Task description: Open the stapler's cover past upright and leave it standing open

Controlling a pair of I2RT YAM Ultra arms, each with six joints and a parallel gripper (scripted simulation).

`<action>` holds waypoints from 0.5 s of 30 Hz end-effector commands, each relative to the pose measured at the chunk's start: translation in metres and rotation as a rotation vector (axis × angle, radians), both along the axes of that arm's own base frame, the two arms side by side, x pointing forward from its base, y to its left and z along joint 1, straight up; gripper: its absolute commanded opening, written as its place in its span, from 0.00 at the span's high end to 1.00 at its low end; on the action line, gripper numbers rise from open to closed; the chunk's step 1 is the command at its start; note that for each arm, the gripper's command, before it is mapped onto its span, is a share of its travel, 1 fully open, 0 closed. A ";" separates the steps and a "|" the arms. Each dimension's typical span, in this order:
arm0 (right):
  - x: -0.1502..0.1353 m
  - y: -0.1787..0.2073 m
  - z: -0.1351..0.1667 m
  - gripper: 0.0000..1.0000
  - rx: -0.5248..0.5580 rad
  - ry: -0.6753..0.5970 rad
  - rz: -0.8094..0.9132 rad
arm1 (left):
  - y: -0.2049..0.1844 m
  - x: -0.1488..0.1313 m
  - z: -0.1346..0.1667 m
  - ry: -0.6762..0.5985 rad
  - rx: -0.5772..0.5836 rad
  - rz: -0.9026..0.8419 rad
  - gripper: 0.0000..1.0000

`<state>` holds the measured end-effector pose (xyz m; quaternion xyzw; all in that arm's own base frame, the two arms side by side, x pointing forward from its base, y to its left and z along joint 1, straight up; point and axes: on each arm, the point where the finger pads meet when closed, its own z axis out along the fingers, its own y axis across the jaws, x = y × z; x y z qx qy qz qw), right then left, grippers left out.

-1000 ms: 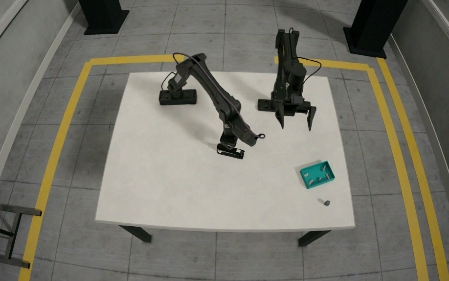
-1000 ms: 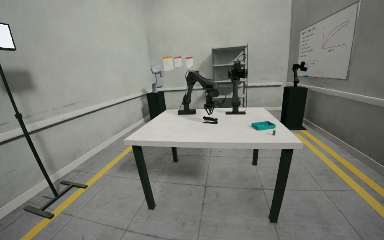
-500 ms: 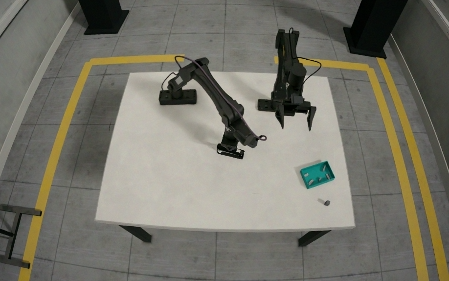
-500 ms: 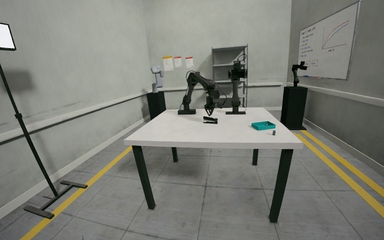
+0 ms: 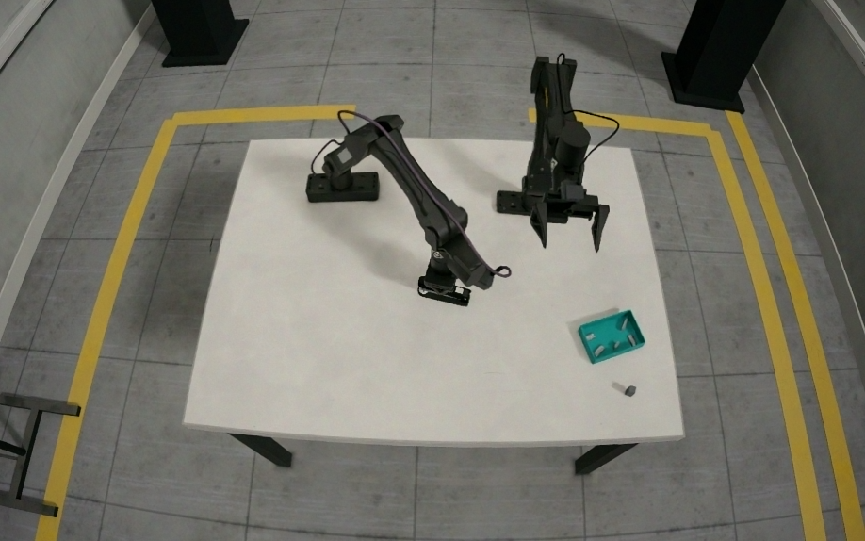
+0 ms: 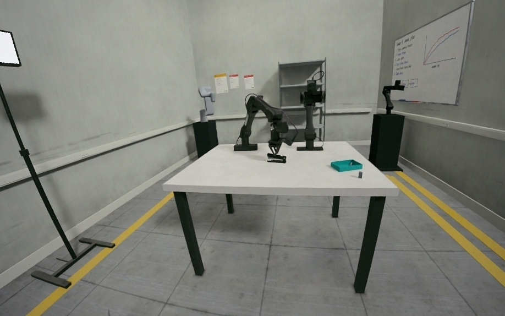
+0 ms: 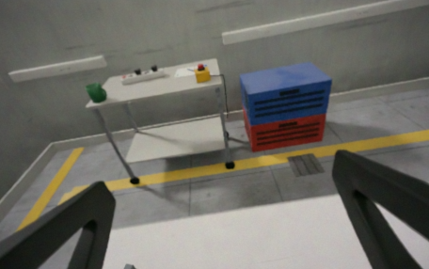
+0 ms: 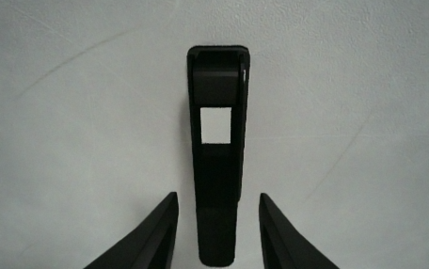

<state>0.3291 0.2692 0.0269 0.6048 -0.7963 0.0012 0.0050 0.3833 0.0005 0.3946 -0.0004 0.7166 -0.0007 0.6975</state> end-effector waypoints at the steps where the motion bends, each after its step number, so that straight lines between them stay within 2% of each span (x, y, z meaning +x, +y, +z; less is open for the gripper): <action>1: 0.006 0.000 -0.005 0.54 0.019 -0.011 -0.008 | 0.001 -0.003 0.018 -0.042 0.002 0.000 0.00; 10: 0.009 0.003 -0.009 0.54 0.030 -0.025 -0.007 | 0.001 -0.003 0.018 -0.042 0.002 0.000 0.00; 15: 0.006 0.000 -0.021 0.54 0.019 -0.011 -0.008 | 0.001 -0.003 0.018 -0.042 0.002 0.000 0.00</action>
